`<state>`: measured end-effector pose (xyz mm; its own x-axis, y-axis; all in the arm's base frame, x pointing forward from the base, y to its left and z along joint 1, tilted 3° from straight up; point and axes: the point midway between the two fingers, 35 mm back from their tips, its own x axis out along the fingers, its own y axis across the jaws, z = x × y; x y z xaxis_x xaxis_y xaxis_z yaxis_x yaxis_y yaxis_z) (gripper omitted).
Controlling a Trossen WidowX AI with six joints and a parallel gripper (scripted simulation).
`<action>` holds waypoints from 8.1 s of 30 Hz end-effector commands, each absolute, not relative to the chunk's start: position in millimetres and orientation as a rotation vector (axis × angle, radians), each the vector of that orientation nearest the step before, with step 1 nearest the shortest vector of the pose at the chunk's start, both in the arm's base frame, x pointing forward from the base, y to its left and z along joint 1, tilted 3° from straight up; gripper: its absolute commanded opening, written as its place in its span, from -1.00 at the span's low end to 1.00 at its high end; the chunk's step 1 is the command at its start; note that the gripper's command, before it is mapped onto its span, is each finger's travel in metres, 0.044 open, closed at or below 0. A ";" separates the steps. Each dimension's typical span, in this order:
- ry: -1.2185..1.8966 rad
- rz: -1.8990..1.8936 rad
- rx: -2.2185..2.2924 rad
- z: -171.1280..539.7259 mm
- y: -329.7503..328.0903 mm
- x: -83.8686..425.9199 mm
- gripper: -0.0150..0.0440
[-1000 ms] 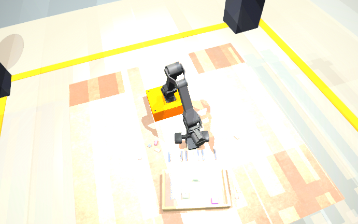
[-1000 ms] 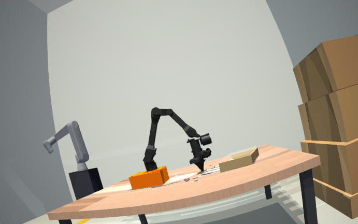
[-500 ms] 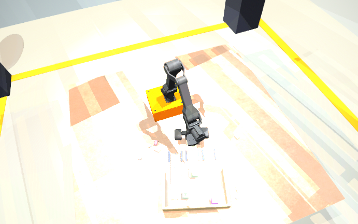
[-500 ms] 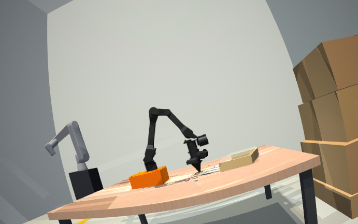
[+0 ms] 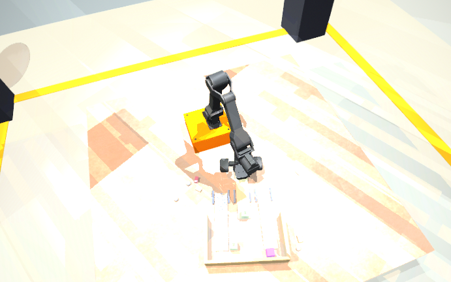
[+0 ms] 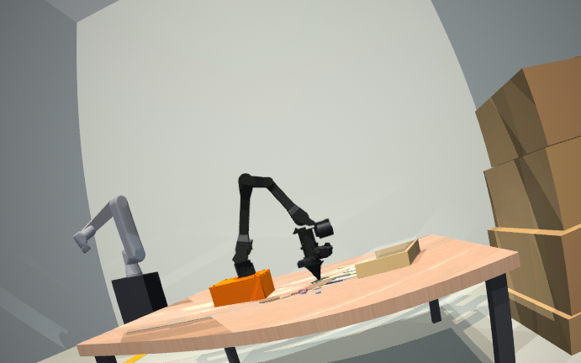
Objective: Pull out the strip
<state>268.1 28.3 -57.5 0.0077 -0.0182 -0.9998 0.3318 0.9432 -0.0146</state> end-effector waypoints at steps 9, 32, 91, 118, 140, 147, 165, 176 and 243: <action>1.578 -0.278 0.252 -62.1 34.9 242.0 -0.49; 1.580 -0.278 0.253 -61.9 41.2 224.4 -0.49; 1.562 -0.347 0.319 -7.5 17.7 304.3 1.00; 1.553 -0.347 0.318 6.6 -12.4 403.3 1.00; 1.550 -0.347 0.317 -13.7 -23.2 429.2 0.36; 1.550 -0.347 0.317 -25.2 -23.7 429.2 0.36; 1.551 -0.348 0.317 -48.7 -24.6 428.0 0.36; 1.547 -0.348 0.323 -46.2 -24.0 428.6 -0.09; 1.561 -0.349 0.316 31.4 -15.8 305.8 -0.49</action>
